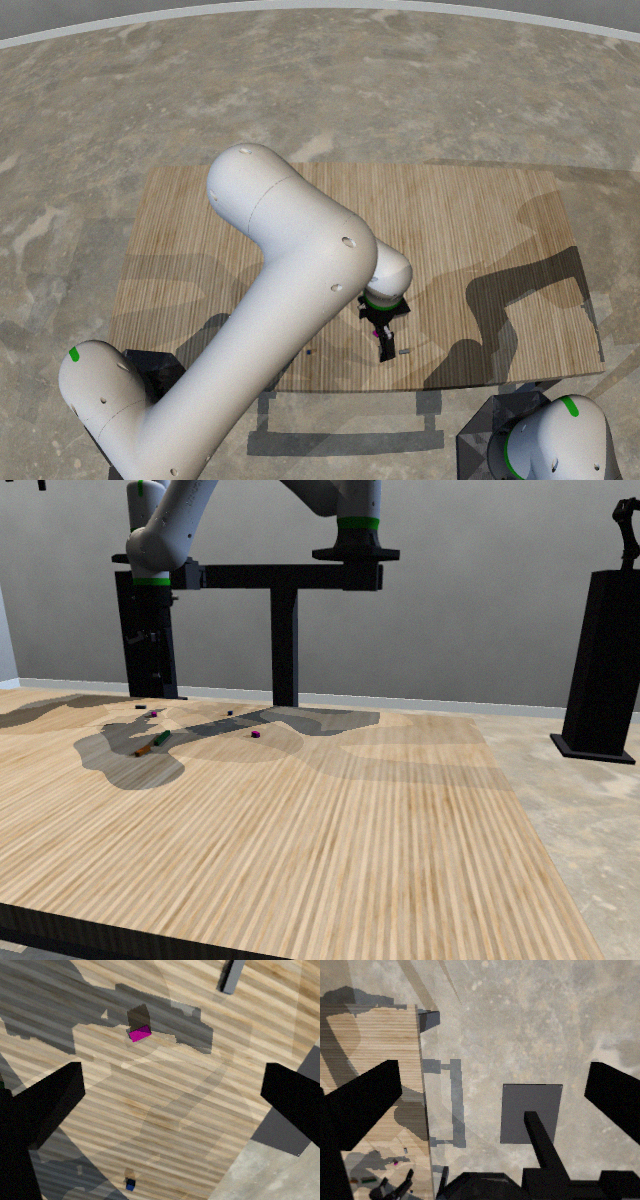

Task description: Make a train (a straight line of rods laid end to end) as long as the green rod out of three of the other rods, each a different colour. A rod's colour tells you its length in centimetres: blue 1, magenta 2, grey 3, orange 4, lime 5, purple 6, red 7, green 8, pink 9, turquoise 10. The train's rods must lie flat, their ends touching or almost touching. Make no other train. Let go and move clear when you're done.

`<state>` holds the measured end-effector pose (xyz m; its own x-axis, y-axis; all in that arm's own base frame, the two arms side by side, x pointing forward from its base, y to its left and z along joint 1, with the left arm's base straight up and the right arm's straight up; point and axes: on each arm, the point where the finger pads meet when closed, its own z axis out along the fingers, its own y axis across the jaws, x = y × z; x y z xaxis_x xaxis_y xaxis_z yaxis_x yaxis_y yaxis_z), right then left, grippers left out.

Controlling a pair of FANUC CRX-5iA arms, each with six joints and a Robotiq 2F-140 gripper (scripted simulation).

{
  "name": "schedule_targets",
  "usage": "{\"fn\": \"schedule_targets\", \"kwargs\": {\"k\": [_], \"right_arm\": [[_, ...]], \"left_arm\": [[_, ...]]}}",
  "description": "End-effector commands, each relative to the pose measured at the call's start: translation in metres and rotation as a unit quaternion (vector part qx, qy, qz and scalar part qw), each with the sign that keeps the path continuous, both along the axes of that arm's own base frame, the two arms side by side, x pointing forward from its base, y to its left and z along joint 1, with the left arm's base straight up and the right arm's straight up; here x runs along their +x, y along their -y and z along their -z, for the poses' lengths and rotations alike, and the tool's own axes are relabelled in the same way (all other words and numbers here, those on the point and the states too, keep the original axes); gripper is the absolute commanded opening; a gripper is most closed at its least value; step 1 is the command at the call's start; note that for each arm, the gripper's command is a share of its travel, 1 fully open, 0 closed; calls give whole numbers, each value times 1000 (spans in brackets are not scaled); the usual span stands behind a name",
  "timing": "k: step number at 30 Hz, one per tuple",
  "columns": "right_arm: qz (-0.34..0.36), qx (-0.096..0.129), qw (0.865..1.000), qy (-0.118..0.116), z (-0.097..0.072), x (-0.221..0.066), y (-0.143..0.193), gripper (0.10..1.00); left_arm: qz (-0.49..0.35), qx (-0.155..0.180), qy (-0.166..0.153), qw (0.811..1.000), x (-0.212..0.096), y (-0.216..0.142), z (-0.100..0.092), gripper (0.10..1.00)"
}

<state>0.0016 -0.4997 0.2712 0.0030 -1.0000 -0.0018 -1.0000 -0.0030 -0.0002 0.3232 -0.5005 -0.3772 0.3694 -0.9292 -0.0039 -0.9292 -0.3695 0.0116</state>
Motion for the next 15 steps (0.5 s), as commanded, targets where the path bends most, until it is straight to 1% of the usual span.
{"fn": "schedule_targets", "kwargs": {"k": [1,2,4,5,9,15], "right_arm": [[0,-1,1000,0,-1,0,0,1000],[0,-1,1000,0,-1,0,0,1000],[0,-1,1000,0,-1,0,0,1000],[0,-1,1000,0,-1,0,0,1000],[0,-1,1000,0,-1,0,0,1000],[0,-1,1000,0,-1,0,0,1000]], "left_arm": [[-84,0,7,996,4,-20,0,1000],[-99,0,6,995,4,-24,0,1000],[-99,0,6,995,4,-24,0,1000],[-145,0,6,989,5,-36,0,1000],[-200,1,6,980,5,-51,0,1000],[-291,1,6,957,5,-75,0,1000]]}}
